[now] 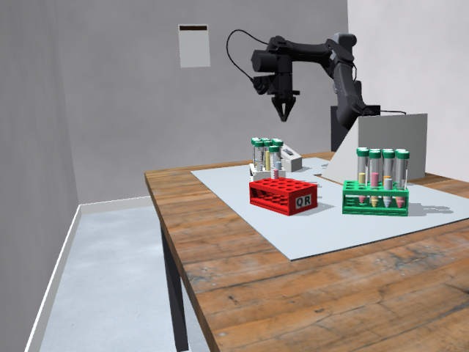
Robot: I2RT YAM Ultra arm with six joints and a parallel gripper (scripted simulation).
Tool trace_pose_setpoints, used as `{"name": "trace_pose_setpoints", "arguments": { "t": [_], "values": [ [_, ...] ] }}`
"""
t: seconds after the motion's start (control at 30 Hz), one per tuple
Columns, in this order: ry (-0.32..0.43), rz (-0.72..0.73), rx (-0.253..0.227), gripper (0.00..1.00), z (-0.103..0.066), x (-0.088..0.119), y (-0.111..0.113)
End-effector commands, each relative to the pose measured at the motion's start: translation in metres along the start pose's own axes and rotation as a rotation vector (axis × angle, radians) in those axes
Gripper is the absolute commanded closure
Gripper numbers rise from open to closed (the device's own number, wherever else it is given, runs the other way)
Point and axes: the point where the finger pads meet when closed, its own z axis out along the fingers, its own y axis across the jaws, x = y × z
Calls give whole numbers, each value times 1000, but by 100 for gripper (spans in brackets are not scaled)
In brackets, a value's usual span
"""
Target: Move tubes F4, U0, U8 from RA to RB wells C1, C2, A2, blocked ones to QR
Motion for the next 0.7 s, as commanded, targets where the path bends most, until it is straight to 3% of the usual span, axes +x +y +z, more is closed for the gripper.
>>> {"name": "trace_pose_setpoints", "arguments": {
  "t": [0.0,0.67],
  "values": [
    [4,-4,41,100,-4,15,-8],
    [4,-4,41,100,-7,19,-8]
  ]
}}
